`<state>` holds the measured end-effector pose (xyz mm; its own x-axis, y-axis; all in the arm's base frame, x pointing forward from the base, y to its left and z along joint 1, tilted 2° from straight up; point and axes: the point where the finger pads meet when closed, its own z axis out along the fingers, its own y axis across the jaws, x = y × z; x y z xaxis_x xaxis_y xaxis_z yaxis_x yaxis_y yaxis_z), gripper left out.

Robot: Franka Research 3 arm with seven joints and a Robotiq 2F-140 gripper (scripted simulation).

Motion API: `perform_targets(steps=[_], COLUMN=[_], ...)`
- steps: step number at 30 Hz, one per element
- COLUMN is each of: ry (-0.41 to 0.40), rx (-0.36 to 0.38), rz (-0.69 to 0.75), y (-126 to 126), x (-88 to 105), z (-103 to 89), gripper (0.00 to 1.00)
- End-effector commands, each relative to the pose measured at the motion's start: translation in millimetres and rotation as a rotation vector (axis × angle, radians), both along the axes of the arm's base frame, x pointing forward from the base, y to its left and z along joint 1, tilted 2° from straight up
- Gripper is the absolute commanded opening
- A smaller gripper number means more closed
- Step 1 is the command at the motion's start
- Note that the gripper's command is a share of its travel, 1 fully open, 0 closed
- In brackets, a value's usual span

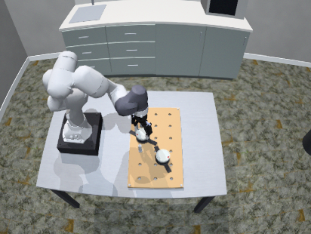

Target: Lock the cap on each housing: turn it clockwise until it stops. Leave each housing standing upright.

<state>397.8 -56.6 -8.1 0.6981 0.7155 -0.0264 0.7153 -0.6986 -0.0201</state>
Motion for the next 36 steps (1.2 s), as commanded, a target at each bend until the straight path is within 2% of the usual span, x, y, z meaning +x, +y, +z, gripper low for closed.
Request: perform_targets(steps=[1, 36], ry=[-0.002, -0.002], rx=[0.004, 0.004], rz=[0.006, 0.006], y=[1.1, 2.4], x=[-2.3, -10.5], z=[0.0, 0.2], gripper=[0.10, 0.10])
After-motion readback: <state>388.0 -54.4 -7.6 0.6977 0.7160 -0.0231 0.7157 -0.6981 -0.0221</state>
